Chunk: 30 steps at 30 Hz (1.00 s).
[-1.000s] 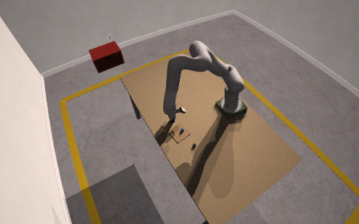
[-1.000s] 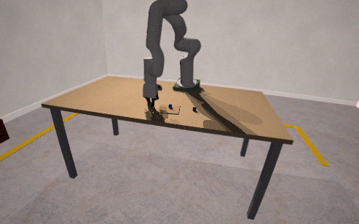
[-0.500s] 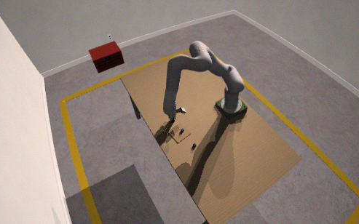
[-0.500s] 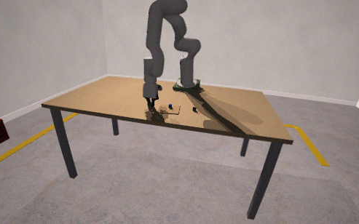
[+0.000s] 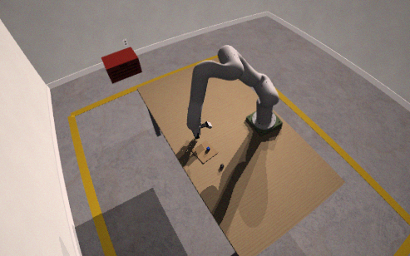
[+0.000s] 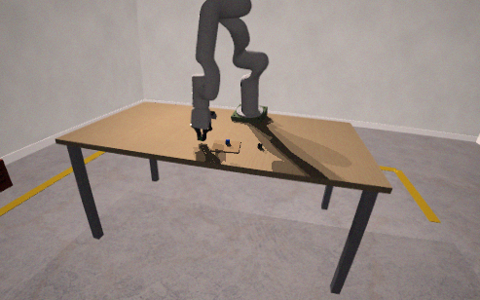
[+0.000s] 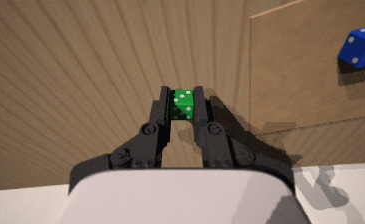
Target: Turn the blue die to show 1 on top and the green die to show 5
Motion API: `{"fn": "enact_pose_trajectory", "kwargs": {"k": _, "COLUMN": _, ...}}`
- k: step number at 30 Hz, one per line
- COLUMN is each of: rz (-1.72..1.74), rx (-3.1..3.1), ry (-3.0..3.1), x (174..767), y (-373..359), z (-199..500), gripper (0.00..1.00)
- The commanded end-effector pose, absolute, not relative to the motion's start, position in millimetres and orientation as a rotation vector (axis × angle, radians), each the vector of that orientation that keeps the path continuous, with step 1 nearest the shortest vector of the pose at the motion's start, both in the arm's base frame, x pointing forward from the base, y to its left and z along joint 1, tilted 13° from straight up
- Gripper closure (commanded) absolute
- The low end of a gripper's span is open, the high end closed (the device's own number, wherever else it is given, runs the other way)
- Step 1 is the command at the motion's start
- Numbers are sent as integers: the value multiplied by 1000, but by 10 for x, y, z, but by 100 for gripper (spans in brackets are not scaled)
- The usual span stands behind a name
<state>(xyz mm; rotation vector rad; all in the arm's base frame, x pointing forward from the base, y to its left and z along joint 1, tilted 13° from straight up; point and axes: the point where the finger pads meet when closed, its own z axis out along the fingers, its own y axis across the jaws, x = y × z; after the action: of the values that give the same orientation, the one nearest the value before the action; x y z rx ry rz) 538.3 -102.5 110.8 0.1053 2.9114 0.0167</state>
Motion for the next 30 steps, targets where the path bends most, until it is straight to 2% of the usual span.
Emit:
{"fn": "enact_pose_trajectory", "kwargs": {"k": 1, "rz": 13, "rx": 106, "ry": 2911, "x": 5332, "y": -1027, "z": 1377, "gripper": 85}}
{"fn": "enact_pose_trajectory", "kwargs": {"k": 11, "rz": 13, "rx": 106, "ry": 2911, "x": 5206, "y": -1027, "z": 1918, "gripper": 85}}
{"fn": "enact_pose_trajectory", "kwargs": {"k": 24, "rz": 13, "rx": 103, "ry": 2911, "x": 5200, "y": -1012, "z": 1962, "gripper": 85}}
{"fn": "enact_pose_trajectory", "kwargs": {"k": 30, "rz": 2, "rx": -12, "ry": 2916, "x": 5367, "y": -207, "z": 2018, "gripper": 85}}
